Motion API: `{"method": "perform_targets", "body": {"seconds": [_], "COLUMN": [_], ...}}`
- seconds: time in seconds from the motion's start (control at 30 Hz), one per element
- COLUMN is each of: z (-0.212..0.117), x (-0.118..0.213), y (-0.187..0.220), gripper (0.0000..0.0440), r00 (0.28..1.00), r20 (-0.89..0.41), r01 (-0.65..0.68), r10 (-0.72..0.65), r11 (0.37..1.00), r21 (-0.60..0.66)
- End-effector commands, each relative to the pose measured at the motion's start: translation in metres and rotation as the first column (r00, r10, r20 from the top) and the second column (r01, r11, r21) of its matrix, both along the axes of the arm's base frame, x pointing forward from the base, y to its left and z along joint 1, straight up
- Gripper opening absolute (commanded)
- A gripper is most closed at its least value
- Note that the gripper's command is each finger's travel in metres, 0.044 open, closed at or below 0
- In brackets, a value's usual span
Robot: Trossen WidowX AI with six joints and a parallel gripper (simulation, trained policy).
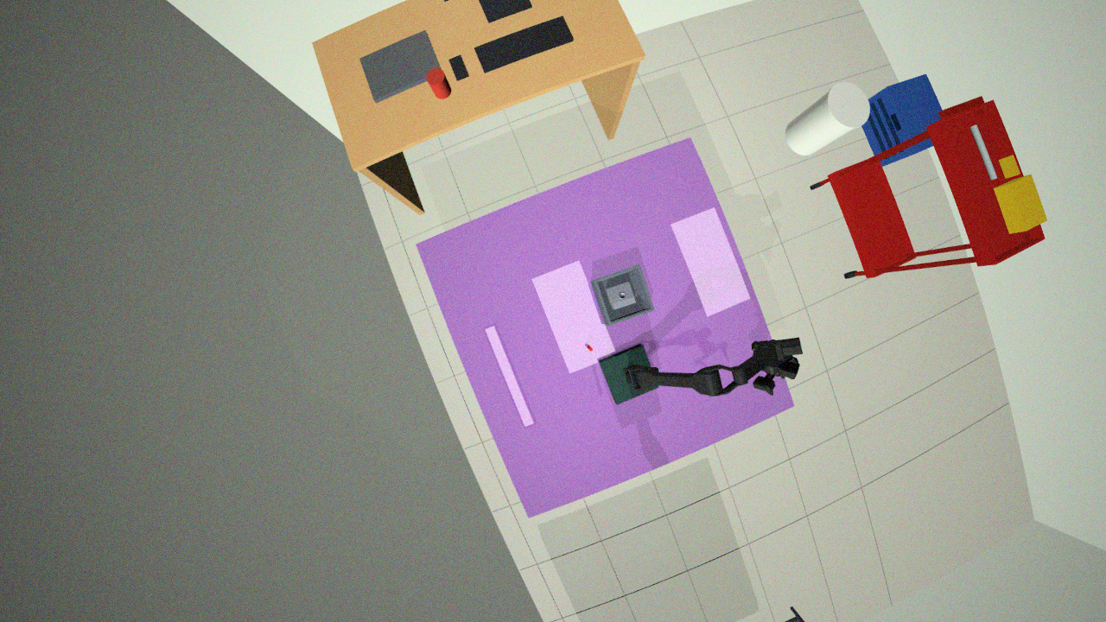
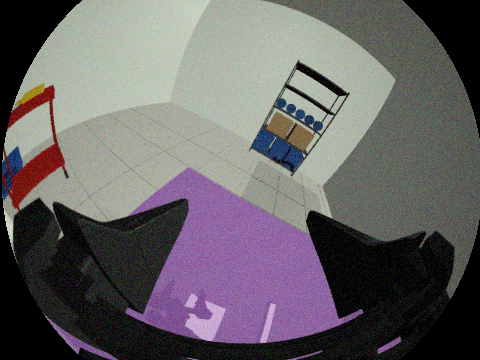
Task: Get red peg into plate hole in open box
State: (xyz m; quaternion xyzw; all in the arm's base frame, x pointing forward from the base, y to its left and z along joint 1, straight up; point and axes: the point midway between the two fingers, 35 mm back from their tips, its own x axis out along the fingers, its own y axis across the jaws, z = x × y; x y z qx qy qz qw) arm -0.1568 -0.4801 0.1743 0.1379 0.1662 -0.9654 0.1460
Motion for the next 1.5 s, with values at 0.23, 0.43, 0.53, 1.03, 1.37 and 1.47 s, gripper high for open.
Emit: {"method": "perform_targets", "body": {"seconds": [0.23, 0.43, 0.53, 1.03, 1.37, 1.47], "z": [-0.014, -0.016, -0.016, -0.01, -0.008, -0.008], "x": [0.143, 0.223, 0.26, 0.402, 0.448, 0.453], "y": [0.007, 0.032, 0.051, 0.183, 0.293, 0.327], "gripper": [0.044, 0.044, 0.044, 0.044, 0.044, 0.044], "r00": [0.944, 0.863, 0.811, 0.488, 0.264, 0.206], "r20": [0.116, 0.189, 0.227, 0.412, 0.535, 0.571], "r01": [-0.322, -0.497, -0.578, -0.873, -0.96, -0.969], "r10": [0.31, 0.468, 0.539, 0.77, 0.803, 0.795], "r11": [0.941, 0.855, 0.799, 0.439, 0.165, 0.086], "r21": [0.106, 0.15, 0.167, 0.212, 0.226, 0.23]}}
